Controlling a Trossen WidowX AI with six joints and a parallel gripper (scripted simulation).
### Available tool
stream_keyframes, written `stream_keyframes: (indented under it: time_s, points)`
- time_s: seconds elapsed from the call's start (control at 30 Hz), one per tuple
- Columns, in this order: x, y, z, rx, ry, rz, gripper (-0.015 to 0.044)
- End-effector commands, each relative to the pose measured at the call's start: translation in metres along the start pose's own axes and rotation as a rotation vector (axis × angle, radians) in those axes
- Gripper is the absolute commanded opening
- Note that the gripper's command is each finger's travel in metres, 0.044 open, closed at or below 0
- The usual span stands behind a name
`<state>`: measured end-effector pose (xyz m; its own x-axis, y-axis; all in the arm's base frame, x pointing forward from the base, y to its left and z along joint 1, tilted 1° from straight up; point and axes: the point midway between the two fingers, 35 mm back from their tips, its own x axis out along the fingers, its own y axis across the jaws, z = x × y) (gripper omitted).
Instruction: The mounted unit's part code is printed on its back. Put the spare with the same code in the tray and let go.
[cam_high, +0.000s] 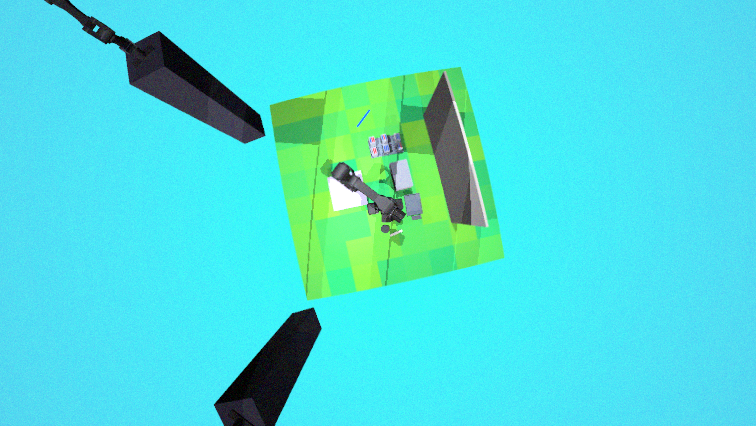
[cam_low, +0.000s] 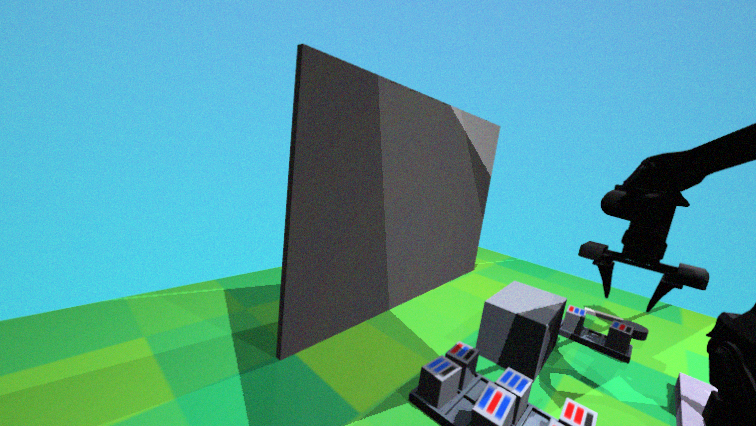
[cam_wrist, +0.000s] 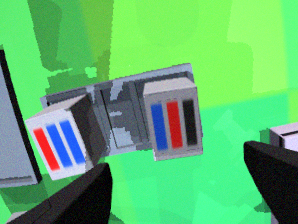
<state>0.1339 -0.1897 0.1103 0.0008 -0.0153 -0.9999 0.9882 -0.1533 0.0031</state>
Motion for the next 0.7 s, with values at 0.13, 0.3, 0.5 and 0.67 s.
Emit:
stream_keyframes:
  time_s: [0.13,0.3,0.5,0.67]
  points:
    - [0.010,0.000,0.000,0.004,0.004,-0.005,0.0300]
    - [0.018,0.001,0.001,0.004,0.004,-0.005,0.0300]
    - [0.028,0.001,0.002,0.004,0.004,-0.005,0.0300]
    - [0.036,0.001,0.002,0.004,0.004,-0.005,0.0300]
